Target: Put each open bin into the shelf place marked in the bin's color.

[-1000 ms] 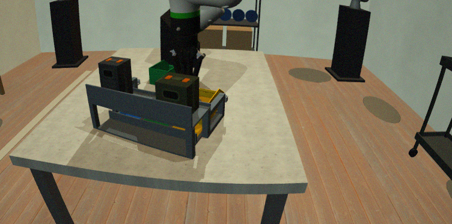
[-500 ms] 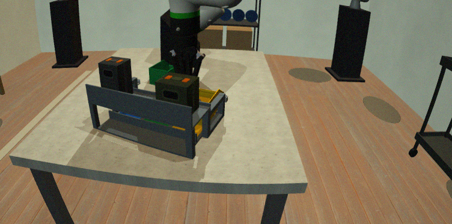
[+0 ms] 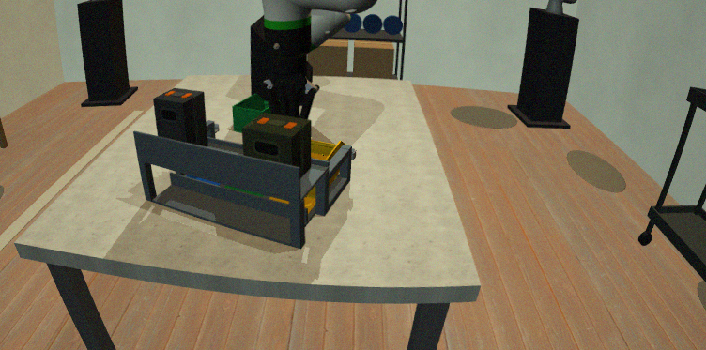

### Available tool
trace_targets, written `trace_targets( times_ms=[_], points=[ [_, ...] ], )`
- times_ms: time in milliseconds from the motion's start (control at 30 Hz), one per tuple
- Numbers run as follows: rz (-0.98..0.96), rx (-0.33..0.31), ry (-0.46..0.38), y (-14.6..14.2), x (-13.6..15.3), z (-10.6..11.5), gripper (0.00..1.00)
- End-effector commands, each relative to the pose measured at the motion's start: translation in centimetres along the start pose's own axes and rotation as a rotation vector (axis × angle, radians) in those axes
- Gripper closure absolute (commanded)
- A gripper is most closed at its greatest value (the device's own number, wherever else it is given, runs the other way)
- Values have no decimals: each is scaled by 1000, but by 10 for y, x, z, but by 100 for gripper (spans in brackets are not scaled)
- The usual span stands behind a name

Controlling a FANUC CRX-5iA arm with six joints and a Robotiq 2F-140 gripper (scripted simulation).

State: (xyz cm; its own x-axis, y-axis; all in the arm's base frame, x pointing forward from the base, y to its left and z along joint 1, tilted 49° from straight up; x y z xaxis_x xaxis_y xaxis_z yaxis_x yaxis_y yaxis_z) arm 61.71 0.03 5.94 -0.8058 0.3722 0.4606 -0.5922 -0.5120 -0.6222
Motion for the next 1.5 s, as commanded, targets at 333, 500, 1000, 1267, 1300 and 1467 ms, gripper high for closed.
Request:
trace_targets(
  times_ms=[333, 500, 1000, 1267, 1300, 1467],
  points=[
    [0, -1, 5, -1, -6, 0, 100],
    [0, -2, 7, -2, -8, 0, 100],
    [0, -2, 8, -2, -9, 1, 100],
    [0, -2, 8, -2, -9, 1, 100],
    [0, -2, 8, -2, -9, 1, 100],
    [0, -2, 8, -2, -9, 1, 100]
  ],
)
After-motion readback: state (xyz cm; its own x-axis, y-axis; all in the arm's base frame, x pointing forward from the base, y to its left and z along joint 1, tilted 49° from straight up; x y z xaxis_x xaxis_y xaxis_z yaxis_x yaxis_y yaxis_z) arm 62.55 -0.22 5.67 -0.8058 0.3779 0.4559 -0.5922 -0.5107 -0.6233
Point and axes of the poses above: the point where the finger pads meet when closed, its own z axis back along the fingers, its own y axis across the jaws, x = y × z, the point moved 6 cm from there along z, back along the fingers, and after that the axes turned 13 degrees about -z, right-handed, at the moved point
